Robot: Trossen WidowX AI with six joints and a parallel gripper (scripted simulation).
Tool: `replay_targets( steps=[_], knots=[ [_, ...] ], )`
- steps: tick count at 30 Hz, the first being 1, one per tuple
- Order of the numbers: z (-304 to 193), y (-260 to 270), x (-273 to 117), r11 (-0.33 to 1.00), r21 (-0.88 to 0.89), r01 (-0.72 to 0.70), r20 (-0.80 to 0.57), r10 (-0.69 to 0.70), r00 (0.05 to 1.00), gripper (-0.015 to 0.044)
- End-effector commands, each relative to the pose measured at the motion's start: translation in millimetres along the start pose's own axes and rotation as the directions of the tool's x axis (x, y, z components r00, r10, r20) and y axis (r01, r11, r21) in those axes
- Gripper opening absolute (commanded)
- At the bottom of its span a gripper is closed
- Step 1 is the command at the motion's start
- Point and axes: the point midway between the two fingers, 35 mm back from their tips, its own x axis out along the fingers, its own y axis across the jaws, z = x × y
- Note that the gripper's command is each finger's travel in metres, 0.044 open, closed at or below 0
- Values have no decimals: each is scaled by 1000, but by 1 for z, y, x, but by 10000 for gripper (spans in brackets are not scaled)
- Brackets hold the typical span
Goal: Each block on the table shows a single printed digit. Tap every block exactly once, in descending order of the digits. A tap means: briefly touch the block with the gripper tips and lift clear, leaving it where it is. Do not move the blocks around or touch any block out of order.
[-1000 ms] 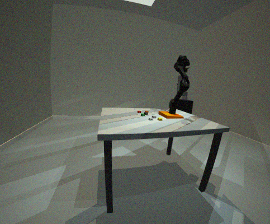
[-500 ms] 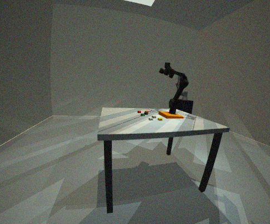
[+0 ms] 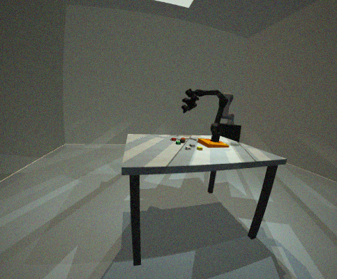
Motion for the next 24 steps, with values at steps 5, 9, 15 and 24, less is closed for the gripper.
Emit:
replay_targets(
  steps=[5,9,15,24],
  knots=[
    [-82,134,6,719,-479,-504,-423,314,850,400],
    [-124,175,-11,477,-538,-695,-615,342,710,400],
    [-125,175,-11,473,-538,-698,-617,342,708,400],
    [-125,175,-11,473,-538,-698,-617,342,708,400]
  ],
)
